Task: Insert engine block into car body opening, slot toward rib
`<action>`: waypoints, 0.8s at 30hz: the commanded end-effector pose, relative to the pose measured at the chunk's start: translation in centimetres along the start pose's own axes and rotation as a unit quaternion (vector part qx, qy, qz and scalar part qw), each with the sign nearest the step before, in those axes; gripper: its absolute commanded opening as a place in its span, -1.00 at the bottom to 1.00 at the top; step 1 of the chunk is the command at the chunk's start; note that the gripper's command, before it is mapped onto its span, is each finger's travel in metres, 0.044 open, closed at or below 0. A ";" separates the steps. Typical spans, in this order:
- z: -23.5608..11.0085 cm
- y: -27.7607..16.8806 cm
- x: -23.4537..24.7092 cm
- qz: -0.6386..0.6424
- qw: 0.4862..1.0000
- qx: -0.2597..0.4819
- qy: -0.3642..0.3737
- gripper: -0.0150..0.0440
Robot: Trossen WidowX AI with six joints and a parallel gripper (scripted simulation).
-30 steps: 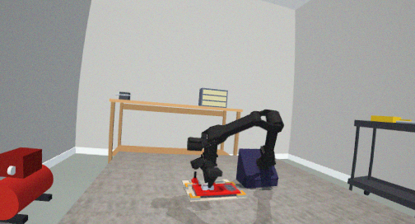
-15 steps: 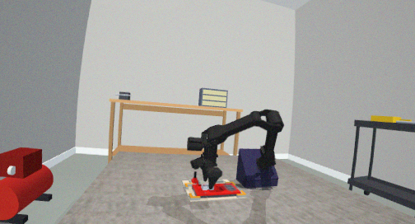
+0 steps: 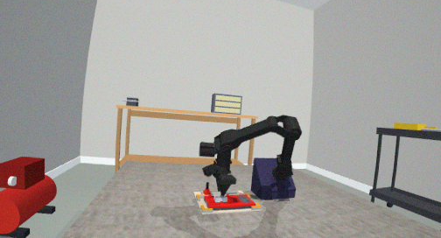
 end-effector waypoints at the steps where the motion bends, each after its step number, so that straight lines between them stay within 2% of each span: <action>1: 0.0 0.0 0.1 -0.003 1.000 0.001 0.001 0.02; 7: 0.0 0.0 0.1 -0.003 1.000 0.001 0.001 -0.49; 24: 0.0 0.0 0.1 -0.003 1.000 0.001 0.001 -0.49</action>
Point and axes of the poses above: the point midway between the two fingers, 35 mm back from their tips, its own z axis out along the fingers, its own x axis across the jaws, y = z × x, the point moved 10 cm from there along -z, back along the fingers, and after that the axes turned 6 degrees about z, right-handed, at the moved point
